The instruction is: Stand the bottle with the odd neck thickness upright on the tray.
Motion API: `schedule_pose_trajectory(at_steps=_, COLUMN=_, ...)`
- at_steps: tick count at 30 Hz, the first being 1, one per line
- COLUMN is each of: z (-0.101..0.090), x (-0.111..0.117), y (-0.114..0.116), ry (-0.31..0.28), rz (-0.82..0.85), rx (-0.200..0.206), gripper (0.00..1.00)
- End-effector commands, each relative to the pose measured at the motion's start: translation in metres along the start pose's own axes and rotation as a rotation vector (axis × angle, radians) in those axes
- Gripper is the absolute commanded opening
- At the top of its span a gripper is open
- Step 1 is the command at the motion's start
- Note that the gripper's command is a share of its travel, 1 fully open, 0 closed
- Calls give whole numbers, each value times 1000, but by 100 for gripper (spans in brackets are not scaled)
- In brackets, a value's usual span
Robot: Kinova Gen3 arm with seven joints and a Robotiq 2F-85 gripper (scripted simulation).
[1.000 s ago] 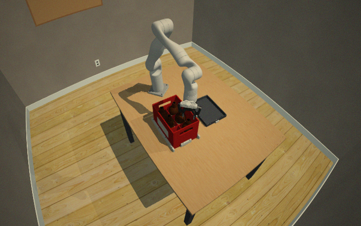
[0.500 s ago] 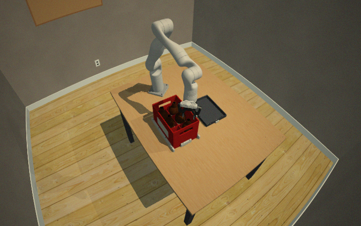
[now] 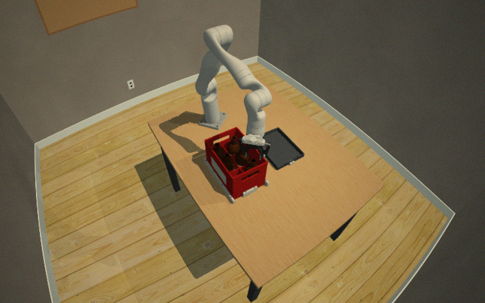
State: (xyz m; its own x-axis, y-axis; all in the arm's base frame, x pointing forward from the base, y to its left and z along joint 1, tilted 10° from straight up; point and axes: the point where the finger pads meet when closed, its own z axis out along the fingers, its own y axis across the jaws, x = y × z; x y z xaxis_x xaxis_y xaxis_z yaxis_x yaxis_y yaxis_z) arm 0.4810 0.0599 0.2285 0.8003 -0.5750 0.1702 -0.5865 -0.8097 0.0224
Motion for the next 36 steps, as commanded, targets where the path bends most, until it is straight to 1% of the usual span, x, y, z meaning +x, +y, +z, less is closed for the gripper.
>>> schedule_pose_trajectory(at_steps=1, z=-1, x=0, y=0, ry=1, rz=0, rx=2, gripper=64)
schedule_pose_trajectory(at_steps=14, z=4, x=0, y=0, ry=1, rz=0, rx=2, gripper=64)
schedule_pose_trajectory(at_steps=36, z=28, x=0, y=0, ry=1, rz=0, rx=2, gripper=64)
